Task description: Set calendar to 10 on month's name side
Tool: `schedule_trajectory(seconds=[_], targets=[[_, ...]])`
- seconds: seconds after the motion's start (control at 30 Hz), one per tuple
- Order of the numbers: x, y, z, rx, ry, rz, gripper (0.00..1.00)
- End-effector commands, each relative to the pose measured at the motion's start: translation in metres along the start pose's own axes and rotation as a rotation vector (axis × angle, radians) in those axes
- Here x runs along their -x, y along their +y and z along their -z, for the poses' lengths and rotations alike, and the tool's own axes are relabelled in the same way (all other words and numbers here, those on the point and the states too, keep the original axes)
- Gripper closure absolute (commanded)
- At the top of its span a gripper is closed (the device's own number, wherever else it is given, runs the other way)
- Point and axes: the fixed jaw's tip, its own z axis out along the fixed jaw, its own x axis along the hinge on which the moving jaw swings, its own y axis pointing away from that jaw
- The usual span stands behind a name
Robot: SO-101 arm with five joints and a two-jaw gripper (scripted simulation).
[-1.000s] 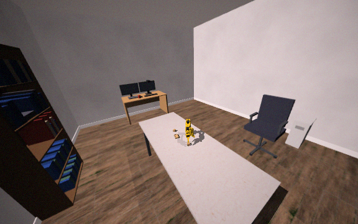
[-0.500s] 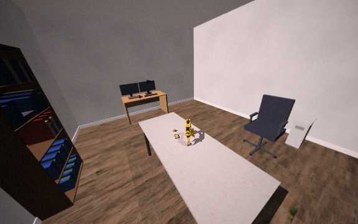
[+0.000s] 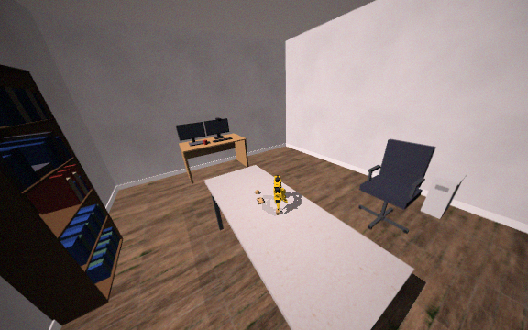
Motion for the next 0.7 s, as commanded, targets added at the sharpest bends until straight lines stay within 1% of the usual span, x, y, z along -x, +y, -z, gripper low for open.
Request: schedule_trajectory(seconds=[0.0,0.13,0.57,0.67], targets=[[0.001,-0.003,0.0,-0.024,0.002,0.019,0.65],[0.001,-0.003,-0.003,-0.024,0.002,0.019,0.65],[0.001,-0.004,-0.023,-0.024,0.002,0.019,0.65],[0.001,-0.004,-0.026,-0.024,0.002,0.019,0.65]])
